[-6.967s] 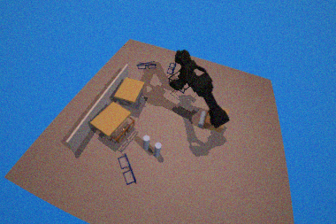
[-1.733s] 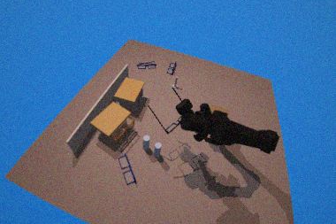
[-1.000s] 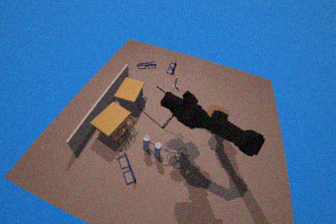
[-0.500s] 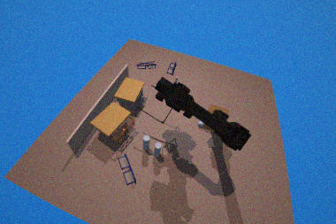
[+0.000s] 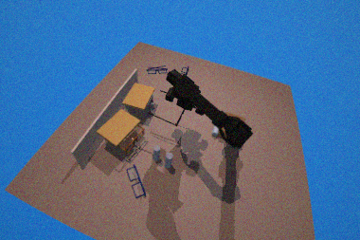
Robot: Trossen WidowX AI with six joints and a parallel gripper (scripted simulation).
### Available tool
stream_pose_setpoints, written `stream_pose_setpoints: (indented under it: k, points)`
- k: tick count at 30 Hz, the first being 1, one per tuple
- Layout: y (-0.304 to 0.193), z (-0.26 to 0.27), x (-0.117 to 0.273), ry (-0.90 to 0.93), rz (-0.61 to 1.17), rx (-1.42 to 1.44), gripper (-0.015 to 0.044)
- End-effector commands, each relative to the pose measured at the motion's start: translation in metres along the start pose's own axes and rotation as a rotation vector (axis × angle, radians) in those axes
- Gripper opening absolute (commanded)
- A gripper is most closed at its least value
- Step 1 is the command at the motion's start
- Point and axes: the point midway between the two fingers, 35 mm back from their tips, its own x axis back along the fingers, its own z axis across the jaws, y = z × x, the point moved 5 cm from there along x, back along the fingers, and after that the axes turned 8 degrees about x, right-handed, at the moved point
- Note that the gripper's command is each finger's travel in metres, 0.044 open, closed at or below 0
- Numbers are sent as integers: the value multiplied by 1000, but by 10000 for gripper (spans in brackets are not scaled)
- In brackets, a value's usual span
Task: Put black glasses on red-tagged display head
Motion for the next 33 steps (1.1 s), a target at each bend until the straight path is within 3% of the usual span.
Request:
stream_pose_setpoints:
  k: [1,22,33]
  points:
    - [12,4,-5,-8,40,21,0]
    - [87,6,-48,10,293,150,0]
    - [85,5,-60,22,325,153,0]
